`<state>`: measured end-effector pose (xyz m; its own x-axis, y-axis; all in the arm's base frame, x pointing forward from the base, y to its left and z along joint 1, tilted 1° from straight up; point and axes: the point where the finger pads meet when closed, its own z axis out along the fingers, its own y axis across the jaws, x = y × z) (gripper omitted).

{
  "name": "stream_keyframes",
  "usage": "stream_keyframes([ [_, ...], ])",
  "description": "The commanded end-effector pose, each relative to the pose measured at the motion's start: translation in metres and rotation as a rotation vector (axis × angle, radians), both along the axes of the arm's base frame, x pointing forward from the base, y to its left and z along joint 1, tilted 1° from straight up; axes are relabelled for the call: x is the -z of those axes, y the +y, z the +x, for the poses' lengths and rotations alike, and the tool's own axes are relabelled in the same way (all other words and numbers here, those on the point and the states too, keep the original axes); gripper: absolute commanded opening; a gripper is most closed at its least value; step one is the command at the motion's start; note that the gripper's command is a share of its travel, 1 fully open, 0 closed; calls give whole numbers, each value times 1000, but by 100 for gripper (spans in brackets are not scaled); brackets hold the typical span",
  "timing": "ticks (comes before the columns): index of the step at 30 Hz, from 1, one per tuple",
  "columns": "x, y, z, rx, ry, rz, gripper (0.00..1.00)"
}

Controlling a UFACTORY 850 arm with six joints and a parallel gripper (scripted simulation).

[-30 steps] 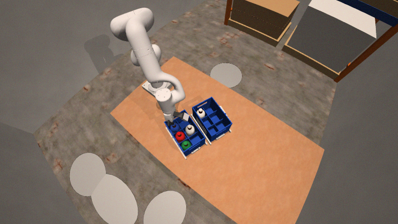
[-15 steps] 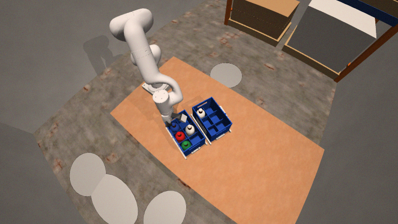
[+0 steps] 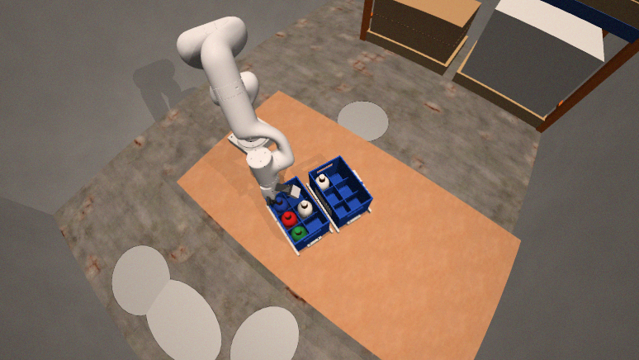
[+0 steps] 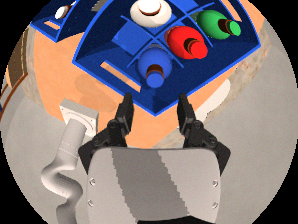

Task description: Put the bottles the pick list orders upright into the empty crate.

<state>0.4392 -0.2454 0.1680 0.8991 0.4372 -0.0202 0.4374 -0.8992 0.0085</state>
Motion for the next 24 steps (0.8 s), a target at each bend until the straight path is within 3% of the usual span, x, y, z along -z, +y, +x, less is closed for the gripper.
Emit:
stream_keyframes([
  [1,5,-1,1,0,-2,-1,65],
  [24,32,-1,0,0,-2,-1,65],
])
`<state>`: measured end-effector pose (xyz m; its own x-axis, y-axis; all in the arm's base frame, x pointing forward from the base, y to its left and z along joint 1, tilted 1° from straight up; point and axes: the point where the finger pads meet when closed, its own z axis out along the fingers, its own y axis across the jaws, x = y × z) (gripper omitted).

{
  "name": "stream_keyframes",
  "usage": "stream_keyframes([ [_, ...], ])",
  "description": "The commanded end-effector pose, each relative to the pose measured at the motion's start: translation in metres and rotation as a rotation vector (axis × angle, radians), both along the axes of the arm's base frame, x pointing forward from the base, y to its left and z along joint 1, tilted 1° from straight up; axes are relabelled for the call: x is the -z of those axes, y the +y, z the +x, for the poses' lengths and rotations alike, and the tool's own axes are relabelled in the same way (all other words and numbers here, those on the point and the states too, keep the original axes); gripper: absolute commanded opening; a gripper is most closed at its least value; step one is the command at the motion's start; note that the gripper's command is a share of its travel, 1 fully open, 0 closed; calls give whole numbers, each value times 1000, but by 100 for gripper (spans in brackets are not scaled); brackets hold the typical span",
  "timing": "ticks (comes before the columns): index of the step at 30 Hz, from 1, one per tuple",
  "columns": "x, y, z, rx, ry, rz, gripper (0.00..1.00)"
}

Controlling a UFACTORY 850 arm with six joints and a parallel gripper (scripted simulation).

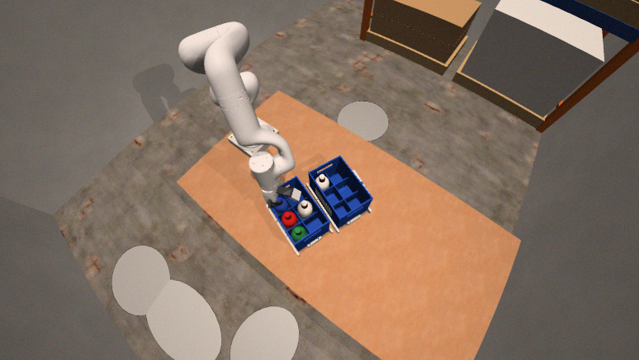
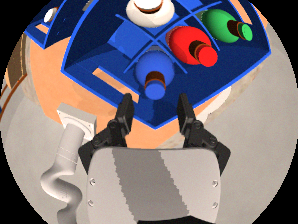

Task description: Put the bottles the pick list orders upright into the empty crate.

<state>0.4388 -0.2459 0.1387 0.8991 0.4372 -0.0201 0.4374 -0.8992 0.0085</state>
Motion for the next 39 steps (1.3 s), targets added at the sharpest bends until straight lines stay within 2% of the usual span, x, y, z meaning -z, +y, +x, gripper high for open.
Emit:
stream_keyframes([
  [1,2,0,1,0,-2,-1,65],
  [29,37,-1,0,0,-2,-1,65],
  [39,38,-1,0,0,-2,-1,65],
])
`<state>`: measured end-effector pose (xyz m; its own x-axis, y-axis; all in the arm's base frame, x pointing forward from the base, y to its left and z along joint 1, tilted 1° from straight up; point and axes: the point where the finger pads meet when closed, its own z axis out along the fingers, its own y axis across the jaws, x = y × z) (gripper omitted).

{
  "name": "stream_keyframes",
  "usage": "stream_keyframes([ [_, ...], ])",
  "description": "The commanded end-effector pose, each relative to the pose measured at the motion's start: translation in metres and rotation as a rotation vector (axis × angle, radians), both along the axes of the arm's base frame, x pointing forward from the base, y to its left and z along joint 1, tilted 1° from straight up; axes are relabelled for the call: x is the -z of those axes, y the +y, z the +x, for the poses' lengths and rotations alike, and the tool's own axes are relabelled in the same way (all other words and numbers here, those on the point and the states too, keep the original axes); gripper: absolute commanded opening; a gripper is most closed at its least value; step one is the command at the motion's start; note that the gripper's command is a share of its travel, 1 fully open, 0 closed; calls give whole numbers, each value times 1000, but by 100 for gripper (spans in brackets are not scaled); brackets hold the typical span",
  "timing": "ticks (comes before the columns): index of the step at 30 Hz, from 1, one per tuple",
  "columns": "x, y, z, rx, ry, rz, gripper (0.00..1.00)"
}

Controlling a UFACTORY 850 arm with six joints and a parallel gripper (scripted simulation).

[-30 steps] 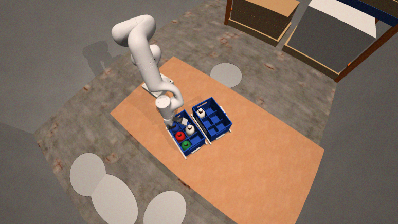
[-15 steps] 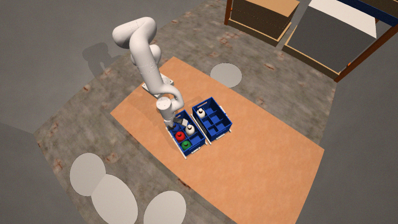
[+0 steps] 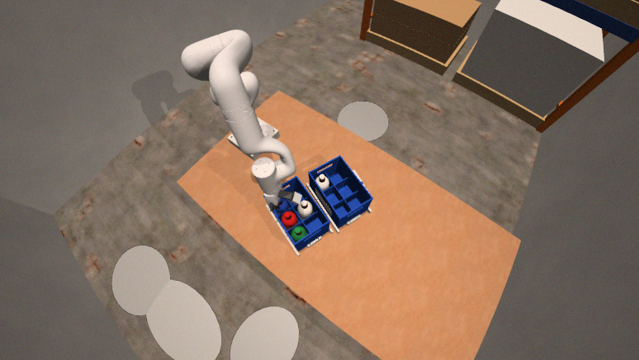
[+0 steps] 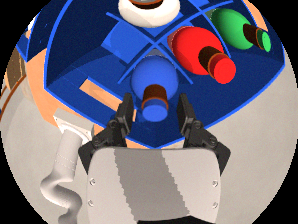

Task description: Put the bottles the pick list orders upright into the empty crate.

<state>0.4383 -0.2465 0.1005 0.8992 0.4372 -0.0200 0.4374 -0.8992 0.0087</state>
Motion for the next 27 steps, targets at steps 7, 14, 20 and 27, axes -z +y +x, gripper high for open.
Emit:
stream_keyframes([
  [7,-4,0,1,0,-2,-1,0],
  [14,-4,0,1,0,-2,-1,0],
  [20,-4,0,1,0,-2,-1,0],
  [27,-4,0,1,0,-1,-1,0],
])
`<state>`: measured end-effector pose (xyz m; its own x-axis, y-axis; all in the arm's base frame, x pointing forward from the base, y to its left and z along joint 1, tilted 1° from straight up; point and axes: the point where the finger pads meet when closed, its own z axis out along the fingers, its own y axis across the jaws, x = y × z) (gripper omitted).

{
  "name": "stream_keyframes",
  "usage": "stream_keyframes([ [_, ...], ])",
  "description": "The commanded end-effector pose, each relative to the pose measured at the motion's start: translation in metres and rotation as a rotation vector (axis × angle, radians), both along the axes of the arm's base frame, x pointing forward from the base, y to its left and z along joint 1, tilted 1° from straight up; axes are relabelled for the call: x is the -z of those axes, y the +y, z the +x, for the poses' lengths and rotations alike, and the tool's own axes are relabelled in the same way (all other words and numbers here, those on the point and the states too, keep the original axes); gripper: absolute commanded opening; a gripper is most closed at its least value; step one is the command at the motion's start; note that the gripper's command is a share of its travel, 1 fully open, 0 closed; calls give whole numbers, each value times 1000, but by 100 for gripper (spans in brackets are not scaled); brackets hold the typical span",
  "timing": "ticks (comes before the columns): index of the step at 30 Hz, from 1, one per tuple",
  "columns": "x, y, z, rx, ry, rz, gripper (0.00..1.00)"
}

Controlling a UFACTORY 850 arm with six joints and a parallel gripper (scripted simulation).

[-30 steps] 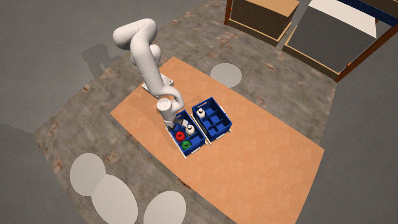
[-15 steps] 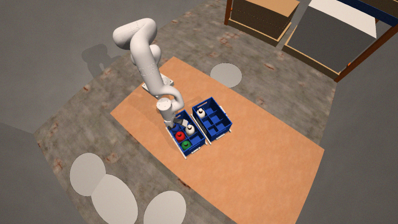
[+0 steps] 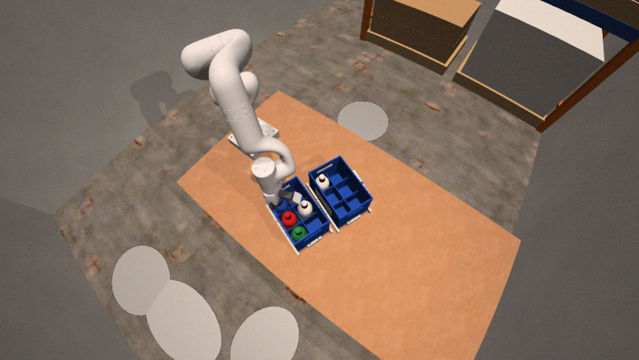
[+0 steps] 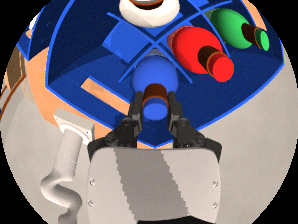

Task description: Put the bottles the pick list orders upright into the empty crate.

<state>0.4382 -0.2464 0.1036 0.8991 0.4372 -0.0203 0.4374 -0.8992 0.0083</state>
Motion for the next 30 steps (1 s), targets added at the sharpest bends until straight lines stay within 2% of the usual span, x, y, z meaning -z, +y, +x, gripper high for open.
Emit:
stream_keyframes([
  [1,-1,0,1,0,-2,-1,0],
  [23,-1,0,1,0,-2,-1,0],
  [30,-13,0,1,0,-2,-1,0],
])
